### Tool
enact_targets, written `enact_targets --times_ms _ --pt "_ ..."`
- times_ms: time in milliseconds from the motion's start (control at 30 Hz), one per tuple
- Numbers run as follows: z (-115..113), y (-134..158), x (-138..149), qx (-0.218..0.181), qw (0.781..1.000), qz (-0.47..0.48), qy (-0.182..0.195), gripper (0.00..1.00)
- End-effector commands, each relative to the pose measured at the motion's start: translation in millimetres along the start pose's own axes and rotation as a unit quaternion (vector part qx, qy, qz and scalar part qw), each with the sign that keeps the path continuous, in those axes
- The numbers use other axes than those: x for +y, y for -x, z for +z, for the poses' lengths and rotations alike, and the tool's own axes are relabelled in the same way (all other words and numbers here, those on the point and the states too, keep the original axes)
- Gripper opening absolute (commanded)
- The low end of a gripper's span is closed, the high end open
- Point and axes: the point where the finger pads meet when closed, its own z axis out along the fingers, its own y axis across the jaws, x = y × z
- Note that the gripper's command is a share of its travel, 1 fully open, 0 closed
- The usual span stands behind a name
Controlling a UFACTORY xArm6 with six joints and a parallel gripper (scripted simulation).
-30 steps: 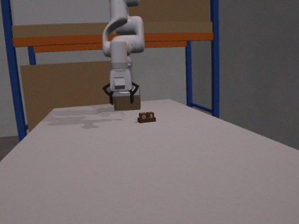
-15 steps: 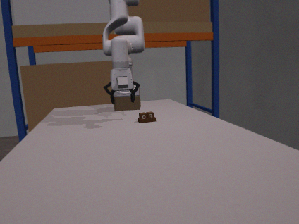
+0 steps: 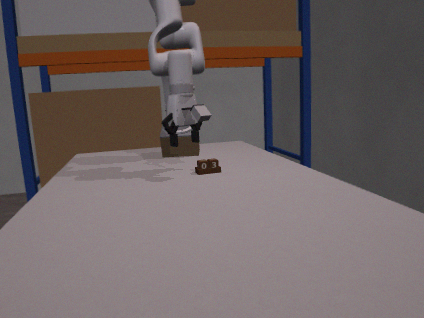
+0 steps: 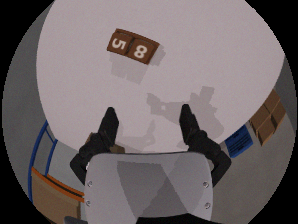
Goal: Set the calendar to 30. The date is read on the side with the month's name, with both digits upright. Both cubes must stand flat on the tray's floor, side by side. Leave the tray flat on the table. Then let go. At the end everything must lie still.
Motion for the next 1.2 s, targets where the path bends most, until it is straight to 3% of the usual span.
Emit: enact_targets --times_ms 0,433,467,533,833,933,1033,1067,1167 --pt "-3 -15 -4 0.001 0.996 -0.086 -0.004 1.0" --pt "-10 -45 -17 0.001 0.963 -0.269 -0.003 1.0" --pt "-12 -53 -21 0.001 0.948 -0.318 -0.001 1.0" --pt "-12 -55 -22 0.001 0.943 -0.333 -0.001 1.0" --pt "-19 -81 -35 0.0 0.877 -0.481 0.005 1.0" --pt "-20 -85 -38 -0.001 0.863 -0.505 0.007 1.0" --pt "-20 -85 -38 -0.001 0.863 -0.506 0.007 1.0" --pt "-20 -85 -38 -0.001 0.863 -0.506 0.007 0.47" --pt "-20 -85 -38 -0.001 0.863 -0.506 0.007 0.47"
